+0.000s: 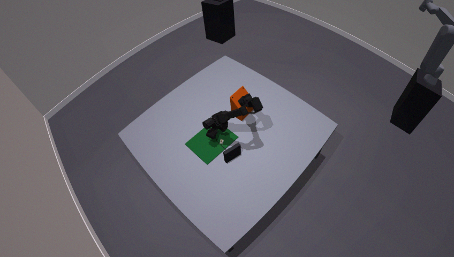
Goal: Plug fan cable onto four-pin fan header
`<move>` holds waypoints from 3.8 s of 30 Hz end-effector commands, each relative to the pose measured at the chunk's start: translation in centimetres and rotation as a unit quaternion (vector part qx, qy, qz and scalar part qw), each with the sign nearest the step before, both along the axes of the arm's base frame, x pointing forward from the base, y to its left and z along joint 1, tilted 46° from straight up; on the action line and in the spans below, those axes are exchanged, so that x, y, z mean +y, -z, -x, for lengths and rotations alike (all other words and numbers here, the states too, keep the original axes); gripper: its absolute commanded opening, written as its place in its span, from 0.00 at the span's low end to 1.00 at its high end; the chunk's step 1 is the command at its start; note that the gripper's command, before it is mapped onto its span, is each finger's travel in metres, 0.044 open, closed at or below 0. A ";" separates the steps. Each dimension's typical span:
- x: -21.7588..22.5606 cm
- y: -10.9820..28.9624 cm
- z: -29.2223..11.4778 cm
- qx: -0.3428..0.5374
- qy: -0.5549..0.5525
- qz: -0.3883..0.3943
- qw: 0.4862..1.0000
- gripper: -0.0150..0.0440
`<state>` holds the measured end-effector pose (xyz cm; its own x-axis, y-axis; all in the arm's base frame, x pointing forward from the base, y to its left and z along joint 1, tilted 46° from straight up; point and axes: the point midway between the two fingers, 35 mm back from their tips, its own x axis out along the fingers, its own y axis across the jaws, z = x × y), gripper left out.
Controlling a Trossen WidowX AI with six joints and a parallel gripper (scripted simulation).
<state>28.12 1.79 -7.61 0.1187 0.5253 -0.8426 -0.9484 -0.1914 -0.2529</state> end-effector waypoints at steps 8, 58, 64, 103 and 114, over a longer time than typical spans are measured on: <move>0.0 0.0 0.0 0.000 0.000 0.000 1.000 0.31; -7.4 -6.8 0.5 0.125 0.173 -0.041 0.976 0.25; -7.5 -6.7 0.5 0.183 0.252 -0.058 0.948 0.25; -8.2 -6.2 0.2 0.510 0.654 -0.117 0.546 0.25; -8.4 -6.0 0.1 0.572 0.719 -0.114 0.378 0.25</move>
<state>27.92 -6.46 -1.27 0.0525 0.6741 -0.7368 0.3329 0.6838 0.6493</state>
